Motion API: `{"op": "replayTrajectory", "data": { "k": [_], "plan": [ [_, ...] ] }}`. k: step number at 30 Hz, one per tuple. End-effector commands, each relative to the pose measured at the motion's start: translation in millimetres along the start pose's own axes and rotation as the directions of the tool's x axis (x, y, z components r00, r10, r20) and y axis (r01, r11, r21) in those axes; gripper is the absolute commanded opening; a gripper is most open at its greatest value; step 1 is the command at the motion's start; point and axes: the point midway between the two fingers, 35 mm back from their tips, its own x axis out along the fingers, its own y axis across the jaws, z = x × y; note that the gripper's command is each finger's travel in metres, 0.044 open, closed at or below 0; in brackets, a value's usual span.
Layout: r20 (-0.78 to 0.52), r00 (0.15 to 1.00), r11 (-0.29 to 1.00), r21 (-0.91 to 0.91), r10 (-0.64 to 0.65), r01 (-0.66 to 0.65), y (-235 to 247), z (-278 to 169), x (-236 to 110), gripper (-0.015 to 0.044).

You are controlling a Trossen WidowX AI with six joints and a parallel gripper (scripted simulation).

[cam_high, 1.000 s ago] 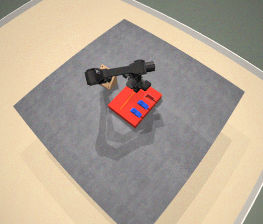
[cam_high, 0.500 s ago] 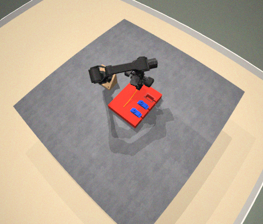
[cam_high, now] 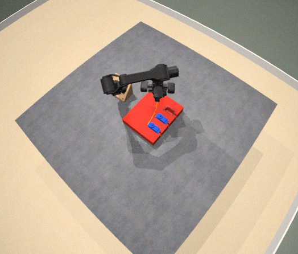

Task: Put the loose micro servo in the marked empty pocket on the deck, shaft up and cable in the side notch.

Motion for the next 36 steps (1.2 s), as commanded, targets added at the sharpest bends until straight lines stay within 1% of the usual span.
{"op": "replayTrajectory", "data": {
  "k": [1,6,12,17,23,26,36],
  "plan": [
    [-0.006,1.000,0.988,-0.151,0.003,-0.004,1.1,-1.0,-0.8,0.0000],
    [-0.005,1.000,0.948,-0.318,0.003,-0.005,1.1,-1.0,-0.8,0.0000],
    [-0.005,1.000,0.863,-0.506,0.003,-0.005,1.1,-1.0,-0.8,0.0000],
    [-0.005,1.000,0.763,-0.646,0.003,-0.006,1.1,-1.0,-0.8,0.0000],
    [-0.005,1.000,0.614,-0.789,0.003,-0.006,1.1,-1.0,-0.8,0.0000],
    [-0.005,1.000,0.573,-0.819,0.003,-0.006,1.1,-1.0,-0.9,0.0000],
    [-0.005,1.000,0.574,-0.819,0.003,-0.006,9.3,4.8,-1.0,0.0000]
  ]
}}
